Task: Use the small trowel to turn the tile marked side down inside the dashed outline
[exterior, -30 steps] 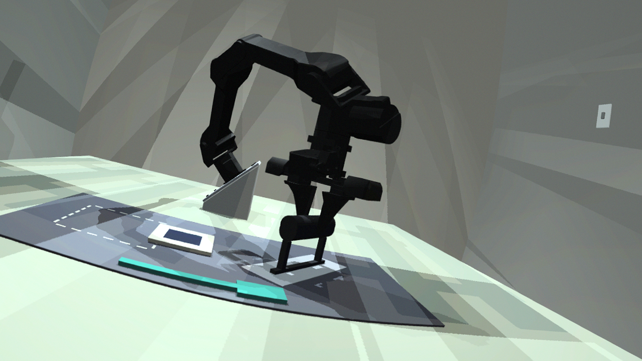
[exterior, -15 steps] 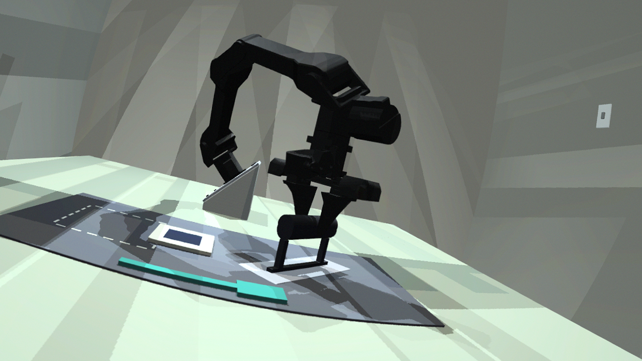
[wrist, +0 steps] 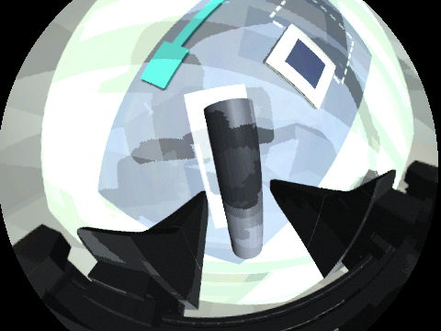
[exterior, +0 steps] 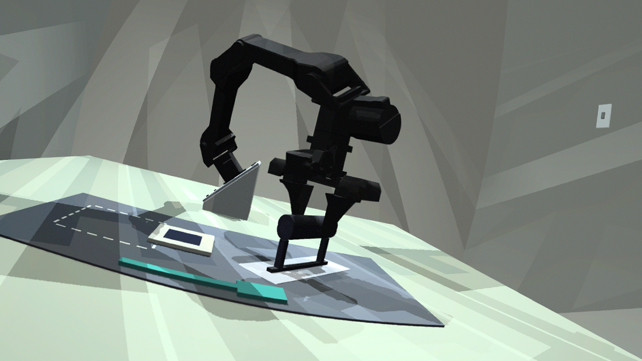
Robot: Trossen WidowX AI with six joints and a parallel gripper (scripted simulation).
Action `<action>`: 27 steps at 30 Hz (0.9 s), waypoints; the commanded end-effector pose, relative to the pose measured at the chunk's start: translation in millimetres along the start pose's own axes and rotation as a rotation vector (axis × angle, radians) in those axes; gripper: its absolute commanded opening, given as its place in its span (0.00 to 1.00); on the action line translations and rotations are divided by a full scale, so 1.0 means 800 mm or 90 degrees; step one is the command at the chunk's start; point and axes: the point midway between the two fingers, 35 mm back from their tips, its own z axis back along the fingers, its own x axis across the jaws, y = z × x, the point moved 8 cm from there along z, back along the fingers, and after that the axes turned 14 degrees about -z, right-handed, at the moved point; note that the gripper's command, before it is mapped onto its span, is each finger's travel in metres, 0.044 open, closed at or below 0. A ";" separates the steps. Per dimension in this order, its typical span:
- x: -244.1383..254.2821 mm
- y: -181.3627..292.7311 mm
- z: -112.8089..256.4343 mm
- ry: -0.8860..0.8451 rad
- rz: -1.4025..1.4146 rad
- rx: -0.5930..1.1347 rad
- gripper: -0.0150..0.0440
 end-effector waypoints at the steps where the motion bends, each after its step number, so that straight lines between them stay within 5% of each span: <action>1: 0.000 0.000 0.001 -0.002 -0.004 -0.002 0.71; 10: -0.004 0.001 0.057 -0.002 -0.018 -0.002 0.71; 27: 0.001 -0.003 0.056 -0.002 0.026 -0.001 0.71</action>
